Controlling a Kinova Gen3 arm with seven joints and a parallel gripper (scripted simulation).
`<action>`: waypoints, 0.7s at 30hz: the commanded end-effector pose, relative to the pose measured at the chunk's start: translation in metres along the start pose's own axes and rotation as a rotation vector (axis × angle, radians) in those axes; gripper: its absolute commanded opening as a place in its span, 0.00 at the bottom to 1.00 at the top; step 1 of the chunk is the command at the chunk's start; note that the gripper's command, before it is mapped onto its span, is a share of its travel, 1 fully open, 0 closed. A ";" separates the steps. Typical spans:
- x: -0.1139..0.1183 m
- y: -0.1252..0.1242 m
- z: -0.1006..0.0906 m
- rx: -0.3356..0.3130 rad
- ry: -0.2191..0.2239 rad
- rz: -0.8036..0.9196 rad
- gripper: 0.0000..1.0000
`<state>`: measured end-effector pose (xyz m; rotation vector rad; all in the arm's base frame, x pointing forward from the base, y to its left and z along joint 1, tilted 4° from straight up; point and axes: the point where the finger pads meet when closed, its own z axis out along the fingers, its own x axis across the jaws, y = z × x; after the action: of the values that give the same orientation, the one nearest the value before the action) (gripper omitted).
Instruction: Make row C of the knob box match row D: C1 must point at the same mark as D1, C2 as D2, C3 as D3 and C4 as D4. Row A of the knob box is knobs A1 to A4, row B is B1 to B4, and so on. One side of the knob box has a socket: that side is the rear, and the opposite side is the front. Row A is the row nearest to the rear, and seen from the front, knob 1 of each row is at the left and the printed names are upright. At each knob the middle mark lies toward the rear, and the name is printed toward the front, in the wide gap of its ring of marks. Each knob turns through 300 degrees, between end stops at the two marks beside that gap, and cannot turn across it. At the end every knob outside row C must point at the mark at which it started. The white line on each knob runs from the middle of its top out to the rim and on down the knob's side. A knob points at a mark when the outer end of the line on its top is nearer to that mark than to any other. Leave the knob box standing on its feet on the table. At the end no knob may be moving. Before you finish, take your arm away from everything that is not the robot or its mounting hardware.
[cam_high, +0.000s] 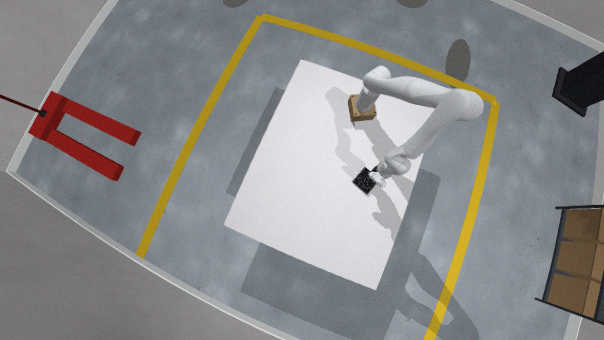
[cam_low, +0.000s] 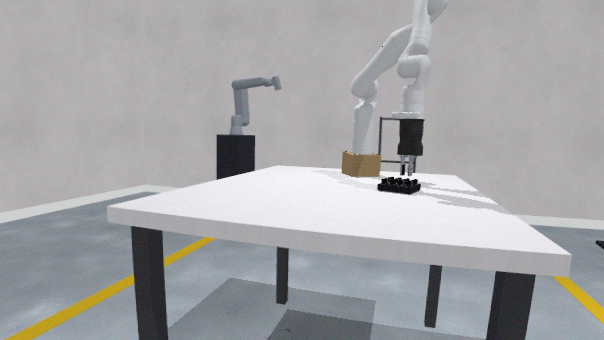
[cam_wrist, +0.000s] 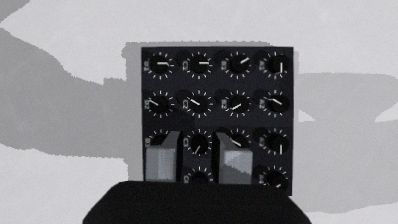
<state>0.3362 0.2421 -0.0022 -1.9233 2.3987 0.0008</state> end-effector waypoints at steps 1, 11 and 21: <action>0.001 -0.001 0.002 0.000 0.001 0.003 0.46; 0.001 -0.001 0.005 0.000 0.001 0.003 0.46; 0.001 -0.001 0.005 0.000 0.001 0.003 0.46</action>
<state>0.3367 0.2407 -0.0074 -1.9219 2.4029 -0.0012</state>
